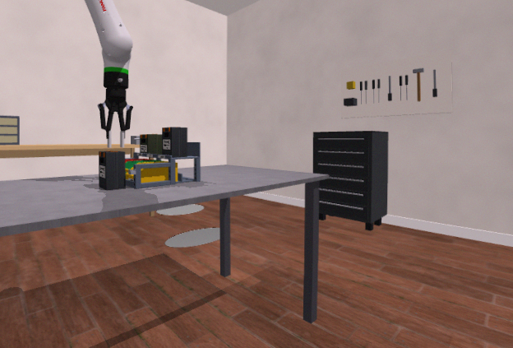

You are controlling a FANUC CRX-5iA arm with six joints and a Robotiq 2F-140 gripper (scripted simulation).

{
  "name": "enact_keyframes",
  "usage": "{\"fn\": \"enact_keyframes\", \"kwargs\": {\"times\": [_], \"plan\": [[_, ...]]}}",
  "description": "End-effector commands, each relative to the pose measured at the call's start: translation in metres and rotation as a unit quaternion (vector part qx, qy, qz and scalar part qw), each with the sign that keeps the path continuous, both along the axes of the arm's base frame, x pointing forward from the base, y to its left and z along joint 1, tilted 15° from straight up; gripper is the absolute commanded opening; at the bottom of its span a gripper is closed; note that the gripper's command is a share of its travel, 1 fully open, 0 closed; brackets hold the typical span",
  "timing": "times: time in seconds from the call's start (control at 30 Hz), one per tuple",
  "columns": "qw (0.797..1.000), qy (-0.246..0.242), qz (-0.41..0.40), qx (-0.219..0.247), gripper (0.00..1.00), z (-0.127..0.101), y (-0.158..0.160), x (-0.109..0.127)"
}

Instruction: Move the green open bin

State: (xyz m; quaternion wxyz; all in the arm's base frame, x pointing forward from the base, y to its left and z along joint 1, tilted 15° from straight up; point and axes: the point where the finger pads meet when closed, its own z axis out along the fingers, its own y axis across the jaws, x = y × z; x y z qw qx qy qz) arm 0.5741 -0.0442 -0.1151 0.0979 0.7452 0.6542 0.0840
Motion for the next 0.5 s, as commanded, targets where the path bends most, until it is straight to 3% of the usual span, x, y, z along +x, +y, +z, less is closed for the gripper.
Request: {"fn": "enact_keyframes", "kwargs": {"times": [0.0, 0.1, 0.47], "plan": [[1.000, 0.000, 0.000, 0.000, 0.28, -0.011, 0.000, 0.003], [1.000, 0.000, 0.000, 0.000, 0.28, -0.028, -0.001, 0.008], [1.000, 0.000, 0.000, 0.000, 0.28, -0.028, -0.001, 0.008]]}}
